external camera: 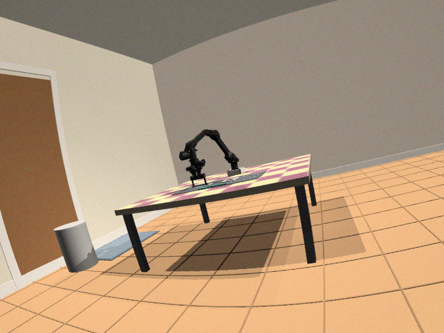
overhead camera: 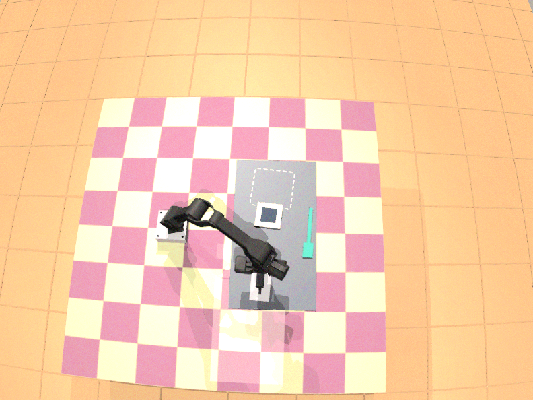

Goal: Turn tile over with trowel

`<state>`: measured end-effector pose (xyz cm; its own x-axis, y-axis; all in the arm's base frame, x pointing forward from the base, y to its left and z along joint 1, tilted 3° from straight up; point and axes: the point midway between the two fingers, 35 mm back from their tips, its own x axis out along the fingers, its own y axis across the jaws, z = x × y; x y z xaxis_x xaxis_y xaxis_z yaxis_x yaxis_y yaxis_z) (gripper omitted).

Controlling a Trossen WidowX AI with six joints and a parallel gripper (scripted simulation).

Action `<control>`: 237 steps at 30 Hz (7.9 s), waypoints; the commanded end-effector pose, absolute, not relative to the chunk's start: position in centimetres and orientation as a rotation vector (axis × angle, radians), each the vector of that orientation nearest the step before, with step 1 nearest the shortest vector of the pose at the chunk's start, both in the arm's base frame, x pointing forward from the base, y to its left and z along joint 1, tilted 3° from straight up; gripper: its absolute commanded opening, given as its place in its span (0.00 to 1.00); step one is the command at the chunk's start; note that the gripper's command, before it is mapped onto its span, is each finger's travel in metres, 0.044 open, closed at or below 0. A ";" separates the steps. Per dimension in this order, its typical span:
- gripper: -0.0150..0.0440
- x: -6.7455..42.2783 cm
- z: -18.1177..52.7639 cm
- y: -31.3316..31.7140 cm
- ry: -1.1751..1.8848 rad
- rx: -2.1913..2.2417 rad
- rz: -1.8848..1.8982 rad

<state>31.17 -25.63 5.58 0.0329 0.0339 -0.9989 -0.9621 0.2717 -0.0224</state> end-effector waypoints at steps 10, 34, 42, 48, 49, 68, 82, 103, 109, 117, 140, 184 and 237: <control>0.71 30.8 10.1 -25.6 1.288 -0.972 0.983; 0.76 31.0 10.3 -26.3 1.324 -0.712 0.608; 0.76 31.0 9.8 -26.5 1.310 -0.524 0.387; 0.76 31.0 9.5 -26.5 1.282 -0.374 0.232; 0.76 31.0 9.5 -26.5 1.276 -0.349 0.207; 0.76 30.1 8.4 -27.0 1.111 0.163 -0.225; 0.76 29.6 8.1 -26.4 0.911 0.498 -0.422; 0.76 28.4 7.1 -24.5 0.592 1.131 -0.646; 0.76 27.9 6.8 -23.9 0.497 1.322 -0.683; 0.76 27.2 6.5 -22.9 0.372 1.577 -0.714; 0.76 28.7 5.3 -23.2 0.351 1.623 -0.719; 0.39 31.7 2.7 -23.6 0.352 1.624 -0.718; 0.25 34.0 8.1 -17.6 0.333 1.568 -0.769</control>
<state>33.44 -18.74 7.42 0.7225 -0.1978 -0.6625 0.6384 -0.1771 0.7490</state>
